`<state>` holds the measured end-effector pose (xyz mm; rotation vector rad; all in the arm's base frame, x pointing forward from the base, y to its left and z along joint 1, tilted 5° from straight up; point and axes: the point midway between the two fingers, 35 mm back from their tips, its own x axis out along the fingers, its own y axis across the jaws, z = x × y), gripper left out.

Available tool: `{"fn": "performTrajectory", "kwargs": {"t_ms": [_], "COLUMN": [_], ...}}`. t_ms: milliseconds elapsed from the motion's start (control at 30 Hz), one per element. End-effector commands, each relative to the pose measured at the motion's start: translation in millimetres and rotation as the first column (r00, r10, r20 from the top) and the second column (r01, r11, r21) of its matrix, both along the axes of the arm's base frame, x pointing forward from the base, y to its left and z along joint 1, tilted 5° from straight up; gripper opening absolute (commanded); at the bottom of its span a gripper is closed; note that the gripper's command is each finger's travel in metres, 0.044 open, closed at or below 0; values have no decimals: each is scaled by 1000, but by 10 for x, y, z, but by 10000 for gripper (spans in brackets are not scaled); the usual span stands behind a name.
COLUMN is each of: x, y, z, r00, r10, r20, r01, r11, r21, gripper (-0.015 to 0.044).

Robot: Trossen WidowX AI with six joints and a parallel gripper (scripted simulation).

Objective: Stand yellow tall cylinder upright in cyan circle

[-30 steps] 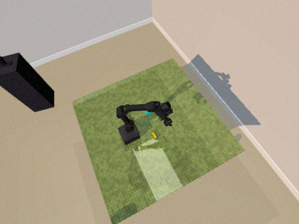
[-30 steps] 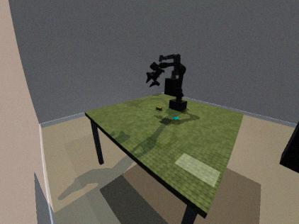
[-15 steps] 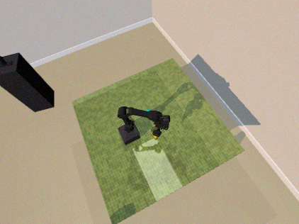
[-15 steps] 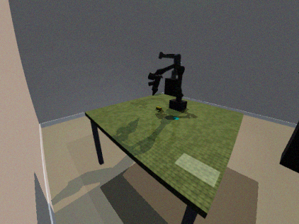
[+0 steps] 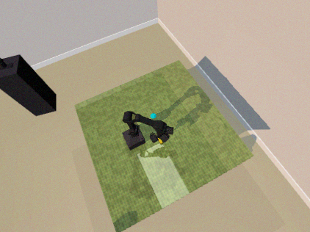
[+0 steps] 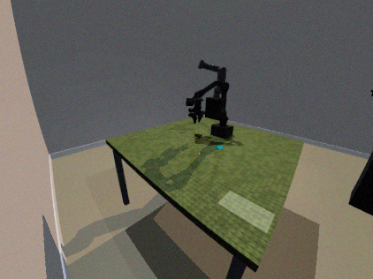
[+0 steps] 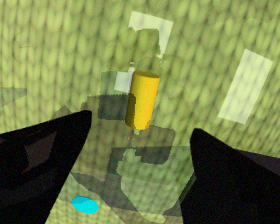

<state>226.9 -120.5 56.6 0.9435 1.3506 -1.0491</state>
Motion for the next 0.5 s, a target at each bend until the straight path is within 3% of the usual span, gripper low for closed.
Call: {"fn": "performTrajectory", "kwargs": {"t_ms": [0, 267, 400, 467], "x": [-1, -41, -80, -80], "y": [-4, -38, -28, -28], "z": [-82, -962, -1112, -1112], "r00": [1000, 1000, 1000, 1000], "r10": [-17, -17, -17, -17], "r20": [-2, -2, -3, -3], "r01": [17, 17, 17, 17], "r11": [1000, 1000, 1000, 1000], "r21": [6, 5, 6, 6], "gripper": [309, 309, 309, 257]}}
